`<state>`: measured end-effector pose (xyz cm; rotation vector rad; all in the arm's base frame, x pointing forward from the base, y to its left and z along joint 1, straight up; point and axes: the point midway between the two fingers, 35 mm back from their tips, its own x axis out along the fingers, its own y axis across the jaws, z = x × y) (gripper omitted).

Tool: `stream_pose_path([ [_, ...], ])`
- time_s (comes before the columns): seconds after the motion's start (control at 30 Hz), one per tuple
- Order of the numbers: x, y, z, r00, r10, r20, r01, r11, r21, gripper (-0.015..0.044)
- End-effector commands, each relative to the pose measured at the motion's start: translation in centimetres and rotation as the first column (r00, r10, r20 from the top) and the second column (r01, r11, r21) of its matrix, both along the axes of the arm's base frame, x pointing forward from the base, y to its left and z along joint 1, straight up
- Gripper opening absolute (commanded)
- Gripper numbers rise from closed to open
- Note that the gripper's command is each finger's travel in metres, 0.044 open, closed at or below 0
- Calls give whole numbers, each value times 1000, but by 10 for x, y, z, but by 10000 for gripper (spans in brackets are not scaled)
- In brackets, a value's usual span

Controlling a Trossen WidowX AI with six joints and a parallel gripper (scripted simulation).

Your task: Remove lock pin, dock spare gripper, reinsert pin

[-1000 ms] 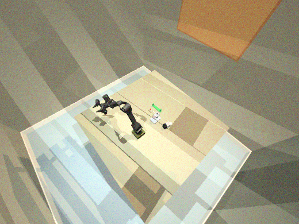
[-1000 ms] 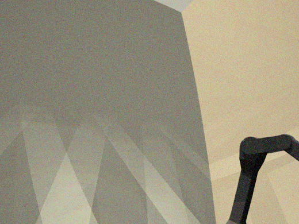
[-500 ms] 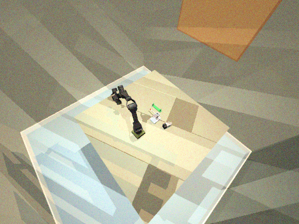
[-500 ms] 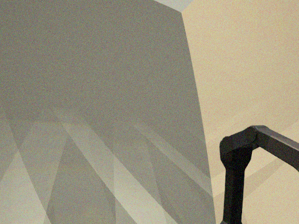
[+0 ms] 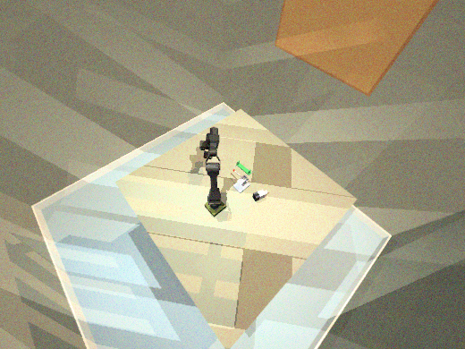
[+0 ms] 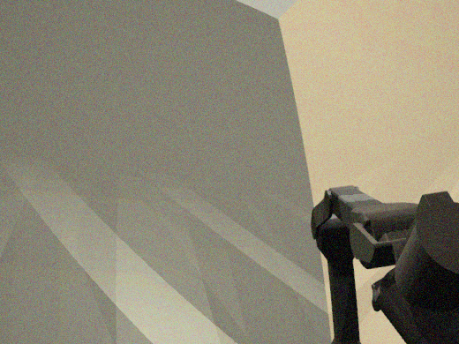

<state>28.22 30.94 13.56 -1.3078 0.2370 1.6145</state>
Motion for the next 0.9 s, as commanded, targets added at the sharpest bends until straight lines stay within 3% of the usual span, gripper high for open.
stream_pose_path([
  [0.0, 25, -58, 6, 981, -190, -33, 185, 976, -114, 300],
  [0.27, 38, -171, 19, 862, -502, -70, 454, 827, -330, 300],
  [0.53, 12, -273, 39, 668, -741, -68, 604, 594, -531, 300],
  [0.87, 10, -279, 35, 649, -758, -67, 611, 572, -547, 300],
])
